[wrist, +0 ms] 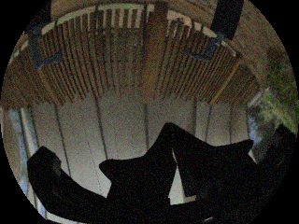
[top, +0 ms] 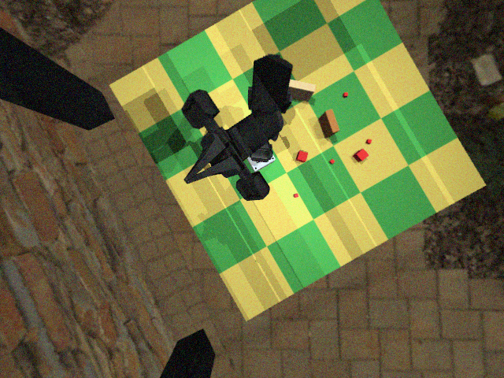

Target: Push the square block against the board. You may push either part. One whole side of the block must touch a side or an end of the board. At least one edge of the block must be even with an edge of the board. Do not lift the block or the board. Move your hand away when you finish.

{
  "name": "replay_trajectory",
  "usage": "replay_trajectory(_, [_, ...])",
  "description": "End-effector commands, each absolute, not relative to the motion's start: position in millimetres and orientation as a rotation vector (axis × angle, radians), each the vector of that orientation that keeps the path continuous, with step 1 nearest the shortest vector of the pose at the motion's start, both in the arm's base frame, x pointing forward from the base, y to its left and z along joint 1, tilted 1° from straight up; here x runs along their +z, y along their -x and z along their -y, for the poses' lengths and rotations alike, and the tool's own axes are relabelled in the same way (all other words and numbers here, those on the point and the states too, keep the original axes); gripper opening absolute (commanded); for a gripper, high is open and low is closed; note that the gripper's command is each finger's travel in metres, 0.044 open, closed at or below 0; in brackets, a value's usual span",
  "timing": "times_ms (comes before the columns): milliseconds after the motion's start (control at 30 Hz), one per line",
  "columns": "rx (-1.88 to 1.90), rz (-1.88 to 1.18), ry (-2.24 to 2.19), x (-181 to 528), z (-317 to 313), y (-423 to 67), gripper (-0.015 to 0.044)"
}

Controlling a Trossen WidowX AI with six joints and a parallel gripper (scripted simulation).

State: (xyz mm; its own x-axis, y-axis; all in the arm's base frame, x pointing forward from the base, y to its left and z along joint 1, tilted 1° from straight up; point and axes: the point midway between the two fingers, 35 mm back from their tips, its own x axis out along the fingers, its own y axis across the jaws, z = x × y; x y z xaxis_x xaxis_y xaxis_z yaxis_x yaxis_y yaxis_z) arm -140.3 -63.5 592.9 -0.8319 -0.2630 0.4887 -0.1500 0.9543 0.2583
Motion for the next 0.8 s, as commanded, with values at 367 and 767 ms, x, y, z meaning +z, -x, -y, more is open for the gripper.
replay_trajectory(367, [-0.673,2.412,-0.649,570,156,133,0.0000])
replay_trajectory(767, [-0.915,2.179,-0.883,548,218,103,0.0000])
